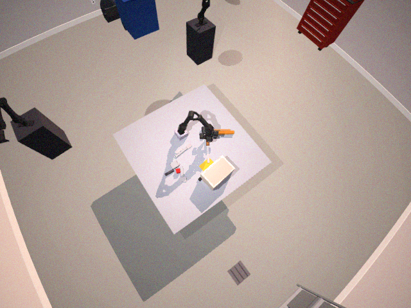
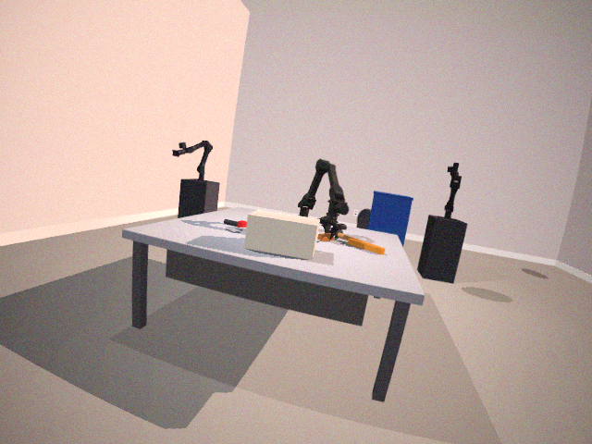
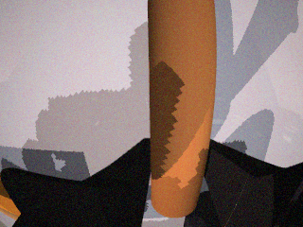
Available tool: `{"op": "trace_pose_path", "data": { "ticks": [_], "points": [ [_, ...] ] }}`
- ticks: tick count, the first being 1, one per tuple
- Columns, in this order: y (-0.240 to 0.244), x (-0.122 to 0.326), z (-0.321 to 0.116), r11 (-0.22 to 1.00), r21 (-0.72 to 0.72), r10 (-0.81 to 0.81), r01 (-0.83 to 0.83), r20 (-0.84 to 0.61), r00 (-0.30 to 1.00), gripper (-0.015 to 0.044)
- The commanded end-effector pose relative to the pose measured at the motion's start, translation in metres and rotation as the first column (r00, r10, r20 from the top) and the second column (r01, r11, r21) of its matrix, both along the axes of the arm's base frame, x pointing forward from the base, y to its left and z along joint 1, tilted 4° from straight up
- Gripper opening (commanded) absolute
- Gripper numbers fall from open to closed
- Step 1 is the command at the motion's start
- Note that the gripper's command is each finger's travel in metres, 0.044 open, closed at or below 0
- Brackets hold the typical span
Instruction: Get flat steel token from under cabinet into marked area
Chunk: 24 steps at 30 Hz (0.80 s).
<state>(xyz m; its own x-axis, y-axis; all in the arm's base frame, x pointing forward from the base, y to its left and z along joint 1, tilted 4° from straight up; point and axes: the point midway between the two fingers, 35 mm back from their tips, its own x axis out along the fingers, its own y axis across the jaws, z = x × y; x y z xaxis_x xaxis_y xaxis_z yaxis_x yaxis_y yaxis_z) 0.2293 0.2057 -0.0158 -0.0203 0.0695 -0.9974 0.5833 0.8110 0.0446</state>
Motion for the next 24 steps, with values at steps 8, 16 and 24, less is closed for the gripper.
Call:
{"op": "trace_pose_path", "data": {
  "ticks": [8,16,24],
  "points": [
    [0.013,0.004,0.002,1.000,0.003,0.004,-0.004,0.004,1.000,0.0000],
    [0.020,0.007,0.002,1.000,0.004,0.004,-0.004,0.005,1.000,0.0000],
    [0.027,0.009,0.003,1.000,0.004,0.004,-0.004,0.005,1.000,0.0000]
  ]
}}
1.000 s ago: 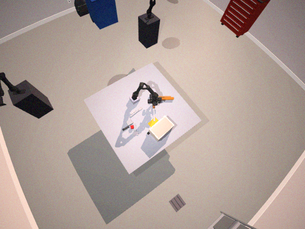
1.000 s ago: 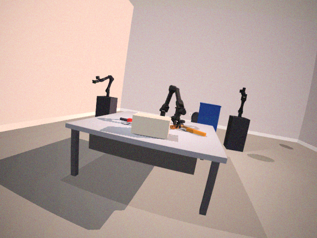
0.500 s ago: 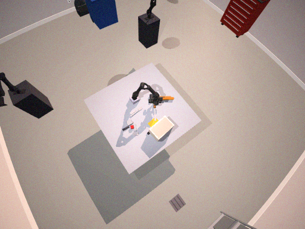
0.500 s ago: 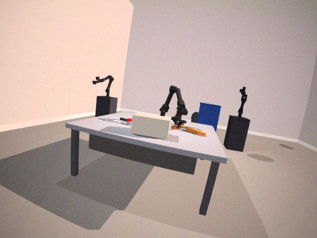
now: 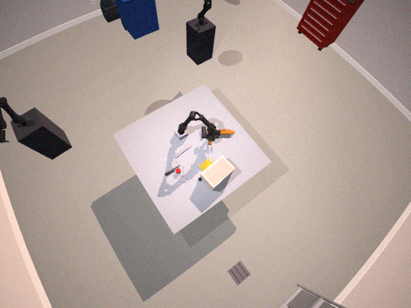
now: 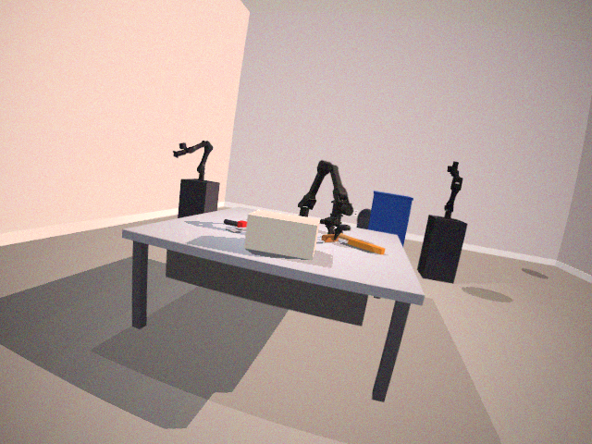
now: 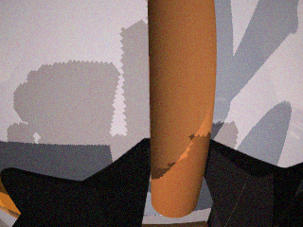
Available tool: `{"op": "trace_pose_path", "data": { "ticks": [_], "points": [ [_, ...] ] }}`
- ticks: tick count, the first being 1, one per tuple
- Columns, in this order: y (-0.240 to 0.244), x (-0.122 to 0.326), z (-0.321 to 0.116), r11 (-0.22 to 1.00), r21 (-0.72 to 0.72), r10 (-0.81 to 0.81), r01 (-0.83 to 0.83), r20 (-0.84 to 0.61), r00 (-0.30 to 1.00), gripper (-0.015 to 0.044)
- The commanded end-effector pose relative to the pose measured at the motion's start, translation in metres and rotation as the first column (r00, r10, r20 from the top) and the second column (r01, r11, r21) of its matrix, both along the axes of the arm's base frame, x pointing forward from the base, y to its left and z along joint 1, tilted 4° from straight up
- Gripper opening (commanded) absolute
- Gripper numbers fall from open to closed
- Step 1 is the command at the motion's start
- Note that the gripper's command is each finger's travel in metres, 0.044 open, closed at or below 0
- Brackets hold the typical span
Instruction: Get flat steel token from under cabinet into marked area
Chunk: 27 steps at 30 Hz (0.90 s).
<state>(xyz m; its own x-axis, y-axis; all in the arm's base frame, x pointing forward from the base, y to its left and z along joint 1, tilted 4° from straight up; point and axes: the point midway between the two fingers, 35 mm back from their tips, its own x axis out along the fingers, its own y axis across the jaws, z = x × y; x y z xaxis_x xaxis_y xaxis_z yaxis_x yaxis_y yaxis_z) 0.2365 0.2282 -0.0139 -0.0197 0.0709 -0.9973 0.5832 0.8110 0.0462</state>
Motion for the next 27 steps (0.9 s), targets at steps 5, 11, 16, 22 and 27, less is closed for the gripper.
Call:
{"op": "trace_pose_path", "data": {
  "ticks": [5,11,16,22,27],
  "points": [
    [0.009,0.003,0.002,1.000,0.003,0.004,-0.004,0.004,1.000,0.0000],
    [0.015,0.005,0.002,1.000,0.004,0.004,-0.004,0.004,1.000,0.0000],
    [0.019,0.006,0.002,1.000,0.004,0.004,-0.004,0.005,1.000,0.0000],
    [0.024,0.008,0.003,1.000,0.005,0.004,-0.004,0.005,1.000,0.0000],
    [0.029,0.009,0.003,1.000,0.005,0.004,-0.004,0.005,1.000,0.0000]
  ]
}}
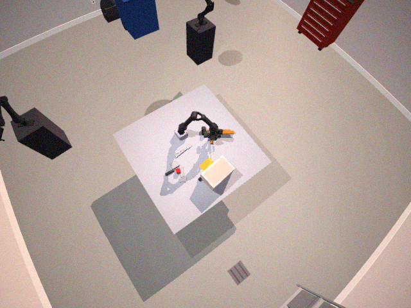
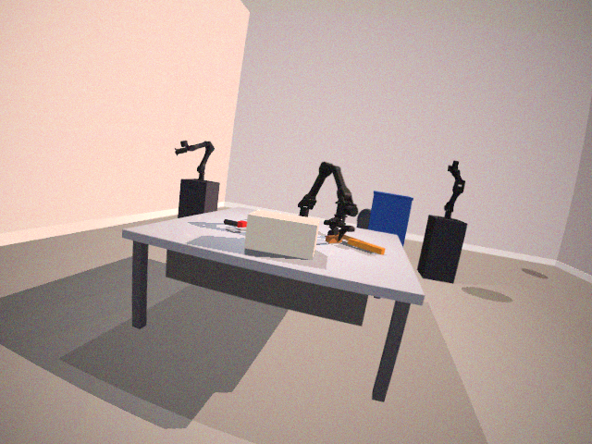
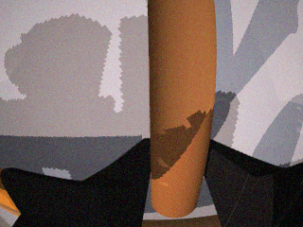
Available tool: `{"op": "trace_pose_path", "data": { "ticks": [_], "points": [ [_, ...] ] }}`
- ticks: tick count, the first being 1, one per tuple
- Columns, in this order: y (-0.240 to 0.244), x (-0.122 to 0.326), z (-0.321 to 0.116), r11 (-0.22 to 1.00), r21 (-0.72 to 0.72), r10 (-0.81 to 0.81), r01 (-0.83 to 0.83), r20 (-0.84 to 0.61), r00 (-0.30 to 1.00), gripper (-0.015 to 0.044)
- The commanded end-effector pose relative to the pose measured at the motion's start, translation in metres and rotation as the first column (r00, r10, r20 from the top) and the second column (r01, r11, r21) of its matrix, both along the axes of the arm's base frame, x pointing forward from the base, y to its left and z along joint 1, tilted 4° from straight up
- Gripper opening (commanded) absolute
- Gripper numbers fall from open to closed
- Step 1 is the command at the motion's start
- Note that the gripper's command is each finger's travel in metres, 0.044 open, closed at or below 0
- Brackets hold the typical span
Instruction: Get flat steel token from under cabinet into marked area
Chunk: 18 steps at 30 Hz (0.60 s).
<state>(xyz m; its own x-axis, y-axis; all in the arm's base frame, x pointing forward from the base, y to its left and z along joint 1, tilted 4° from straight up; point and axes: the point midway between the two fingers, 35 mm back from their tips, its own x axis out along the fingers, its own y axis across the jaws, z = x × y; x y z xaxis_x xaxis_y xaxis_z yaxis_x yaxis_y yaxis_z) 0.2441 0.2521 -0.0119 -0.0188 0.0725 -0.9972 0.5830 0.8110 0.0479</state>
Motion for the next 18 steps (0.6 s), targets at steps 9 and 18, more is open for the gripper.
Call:
{"op": "trace_pose_path", "data": {
  "ticks": [9,18],
  "points": [
    [0.000,0.010,0.001,1.000,0.003,0.004,-0.004,0.004,1.000,0.0000],
    [-0.005,0.018,0.000,1.000,0.003,0.003,-0.003,0.005,1.000,0.0000]
  ]
}}
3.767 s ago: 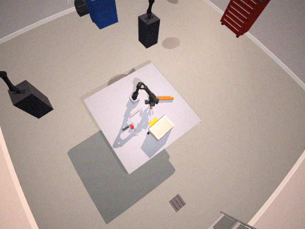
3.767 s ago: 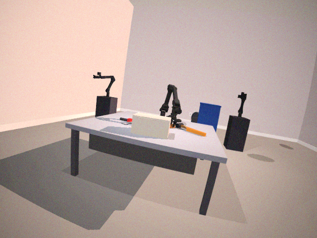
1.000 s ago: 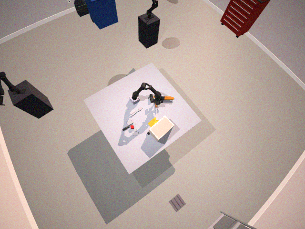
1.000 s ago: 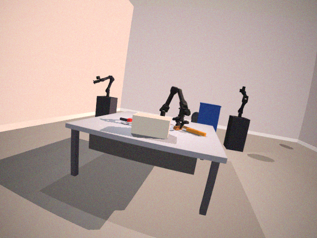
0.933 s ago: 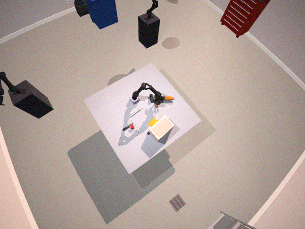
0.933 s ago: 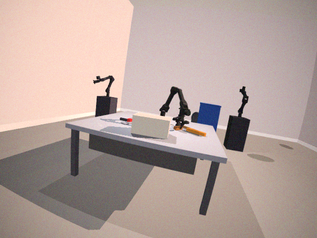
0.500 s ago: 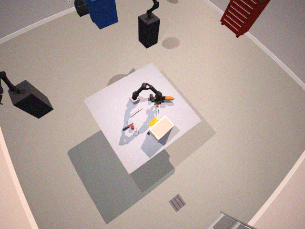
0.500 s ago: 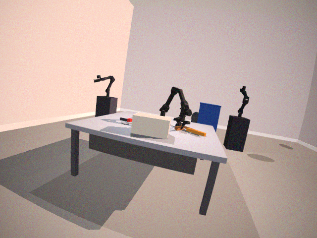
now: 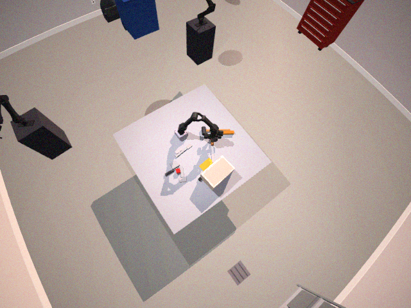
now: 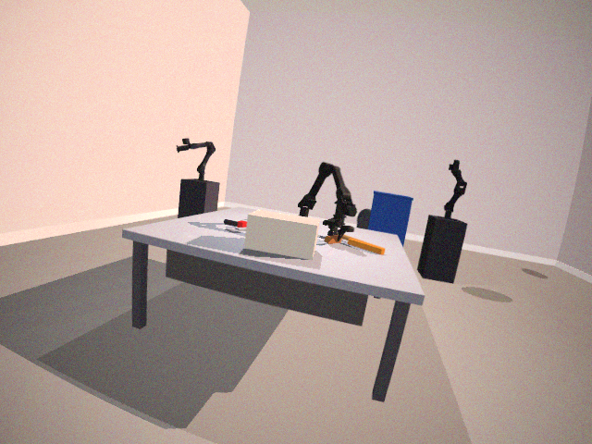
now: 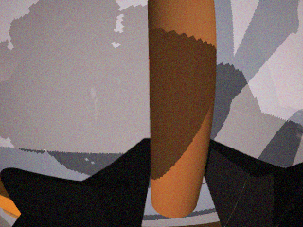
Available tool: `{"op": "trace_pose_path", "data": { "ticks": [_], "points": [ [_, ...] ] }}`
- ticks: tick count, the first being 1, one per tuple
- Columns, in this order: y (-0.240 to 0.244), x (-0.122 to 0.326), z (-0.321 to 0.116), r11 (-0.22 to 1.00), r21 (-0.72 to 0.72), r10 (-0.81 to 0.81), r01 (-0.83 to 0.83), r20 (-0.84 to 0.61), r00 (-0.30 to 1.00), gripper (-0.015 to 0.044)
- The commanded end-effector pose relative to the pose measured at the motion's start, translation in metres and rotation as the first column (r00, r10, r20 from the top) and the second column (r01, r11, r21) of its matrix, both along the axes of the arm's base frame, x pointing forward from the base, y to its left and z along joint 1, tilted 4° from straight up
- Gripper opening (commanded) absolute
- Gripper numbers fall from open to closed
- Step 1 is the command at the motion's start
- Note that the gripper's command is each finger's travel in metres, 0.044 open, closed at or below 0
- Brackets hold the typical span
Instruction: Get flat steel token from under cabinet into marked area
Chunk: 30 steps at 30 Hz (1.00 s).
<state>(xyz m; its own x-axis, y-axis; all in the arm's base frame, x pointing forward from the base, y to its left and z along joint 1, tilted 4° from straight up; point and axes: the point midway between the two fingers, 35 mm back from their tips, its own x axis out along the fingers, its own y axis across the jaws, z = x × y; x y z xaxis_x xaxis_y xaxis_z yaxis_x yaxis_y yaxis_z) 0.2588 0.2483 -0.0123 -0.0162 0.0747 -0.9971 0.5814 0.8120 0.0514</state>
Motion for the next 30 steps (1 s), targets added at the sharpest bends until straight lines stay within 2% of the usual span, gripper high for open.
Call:
{"op": "trace_pose_path", "data": {
  "ticks": [1,7,8,12,15,30],
  "points": [
    [-0.0005,0.0018,0.0003,1.000,0.000,0.001,-0.001,0.001,1.000,0.0026],
    [-0.0004,0.0008,0.0000,1.000,0.000,-0.001,0.001,0.000,1.000,0.0184],
    [-0.0004,0.0008,0.0000,1.000,0.000,-0.001,0.001,0.000,1.000,0.0200],
    [-0.0005,0.0008,0.0002,1.000,0.000,-0.001,0.001,0.000,1.000,0.0200],
    [-0.0006,0.0007,0.0000,1.000,0.000,-0.002,0.002,0.002,1.000,0.0270],
    [-0.0002,-0.0005,-0.0050,1.000,0.000,-0.002,0.002,0.002,1.000,0.0270]
  ]
}}
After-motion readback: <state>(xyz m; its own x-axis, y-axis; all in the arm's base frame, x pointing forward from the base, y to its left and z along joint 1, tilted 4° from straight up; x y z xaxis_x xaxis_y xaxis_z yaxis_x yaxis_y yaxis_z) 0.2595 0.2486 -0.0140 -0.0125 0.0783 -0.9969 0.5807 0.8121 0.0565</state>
